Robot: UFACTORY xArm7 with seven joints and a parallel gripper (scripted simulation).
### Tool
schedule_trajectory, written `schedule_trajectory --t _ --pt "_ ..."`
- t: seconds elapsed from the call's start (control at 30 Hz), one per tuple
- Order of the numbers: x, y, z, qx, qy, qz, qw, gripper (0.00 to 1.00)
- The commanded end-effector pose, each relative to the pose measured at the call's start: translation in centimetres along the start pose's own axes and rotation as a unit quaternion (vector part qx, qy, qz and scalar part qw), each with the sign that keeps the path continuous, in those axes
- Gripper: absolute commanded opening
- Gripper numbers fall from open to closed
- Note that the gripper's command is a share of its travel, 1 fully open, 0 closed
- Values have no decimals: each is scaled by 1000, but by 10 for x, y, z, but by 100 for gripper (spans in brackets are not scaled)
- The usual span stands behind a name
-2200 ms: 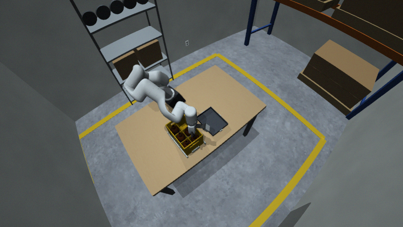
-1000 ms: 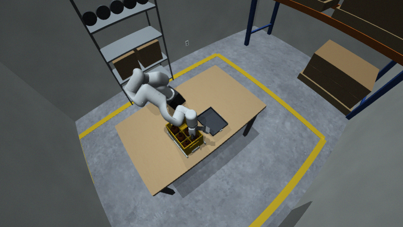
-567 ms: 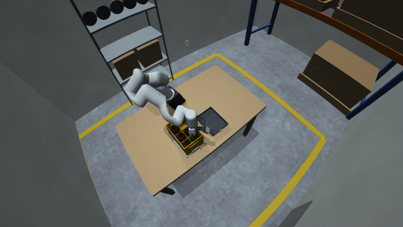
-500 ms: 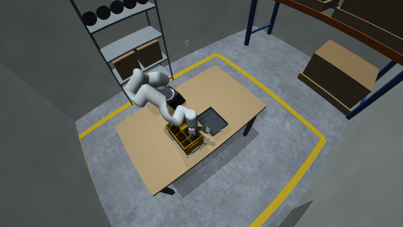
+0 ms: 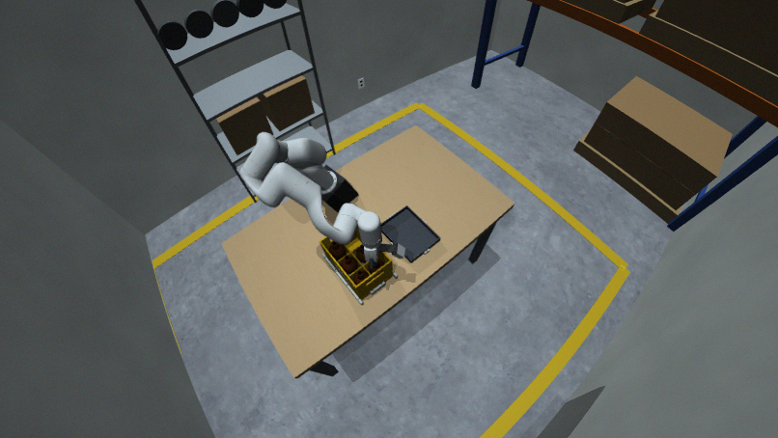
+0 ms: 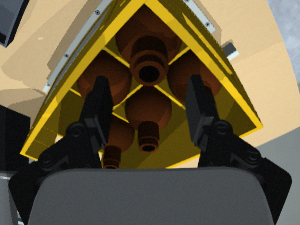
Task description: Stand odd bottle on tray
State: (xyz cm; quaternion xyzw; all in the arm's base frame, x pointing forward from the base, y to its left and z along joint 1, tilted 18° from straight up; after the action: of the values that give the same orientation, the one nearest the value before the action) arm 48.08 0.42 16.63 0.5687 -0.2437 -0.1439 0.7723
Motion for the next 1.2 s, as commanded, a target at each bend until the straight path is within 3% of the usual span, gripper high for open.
schedule_trajectory --t 0.0,1.17 --pt "1 2 -1 1 0 2 1000 65" --pt "1 -2 -1 1 0 2 1000 65"
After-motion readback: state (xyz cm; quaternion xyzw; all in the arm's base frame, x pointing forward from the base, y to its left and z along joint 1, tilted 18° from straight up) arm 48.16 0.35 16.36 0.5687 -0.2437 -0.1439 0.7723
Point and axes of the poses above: the point where the finger pads meet when closed, its own y axis back along the fingers, its own x axis across the jaws, z = x × y, the point moved 10 cm from there along y, back along the fingers, and after that the axes turned 10 degrees about y, right-handed, at the moved point
